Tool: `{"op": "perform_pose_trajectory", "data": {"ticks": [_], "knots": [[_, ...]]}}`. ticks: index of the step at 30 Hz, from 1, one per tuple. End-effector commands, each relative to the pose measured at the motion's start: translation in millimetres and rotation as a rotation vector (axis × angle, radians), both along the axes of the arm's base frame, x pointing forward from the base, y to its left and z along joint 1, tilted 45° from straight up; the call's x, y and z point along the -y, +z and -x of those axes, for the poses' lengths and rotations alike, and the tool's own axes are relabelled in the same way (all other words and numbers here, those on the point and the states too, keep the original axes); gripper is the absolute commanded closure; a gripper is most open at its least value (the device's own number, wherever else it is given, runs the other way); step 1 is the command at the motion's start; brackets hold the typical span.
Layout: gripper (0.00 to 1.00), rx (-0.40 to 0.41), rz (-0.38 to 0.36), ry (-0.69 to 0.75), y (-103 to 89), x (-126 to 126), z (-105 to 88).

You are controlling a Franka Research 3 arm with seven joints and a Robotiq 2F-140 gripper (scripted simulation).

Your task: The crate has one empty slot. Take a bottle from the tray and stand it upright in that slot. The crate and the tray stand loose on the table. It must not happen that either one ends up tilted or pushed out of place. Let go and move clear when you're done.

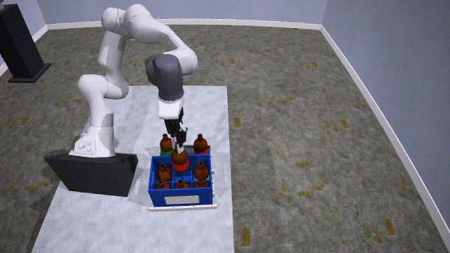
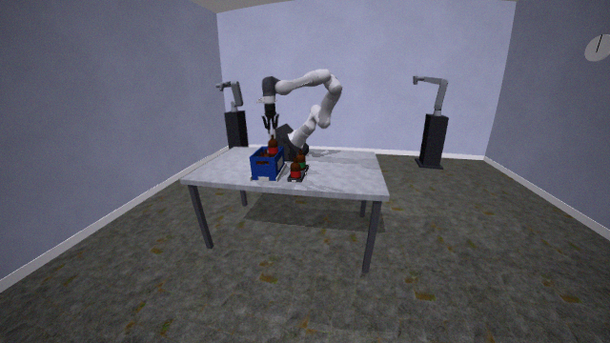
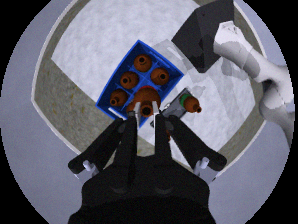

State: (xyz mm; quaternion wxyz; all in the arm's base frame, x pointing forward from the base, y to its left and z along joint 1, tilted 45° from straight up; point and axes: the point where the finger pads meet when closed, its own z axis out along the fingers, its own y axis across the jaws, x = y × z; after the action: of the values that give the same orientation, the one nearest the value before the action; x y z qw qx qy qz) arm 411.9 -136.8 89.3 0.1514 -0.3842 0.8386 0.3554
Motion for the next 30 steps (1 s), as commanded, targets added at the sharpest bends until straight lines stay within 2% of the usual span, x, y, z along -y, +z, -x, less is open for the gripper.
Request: {"op": "perform_pose_trajectory", "data": {"ticks": [1,30], "knots": [[1.0,0.006,0.004,-0.004,0.8,0,-2.4],[1.0,0.006,0.004,-0.004,-15.8,-17,-2.7]]}}
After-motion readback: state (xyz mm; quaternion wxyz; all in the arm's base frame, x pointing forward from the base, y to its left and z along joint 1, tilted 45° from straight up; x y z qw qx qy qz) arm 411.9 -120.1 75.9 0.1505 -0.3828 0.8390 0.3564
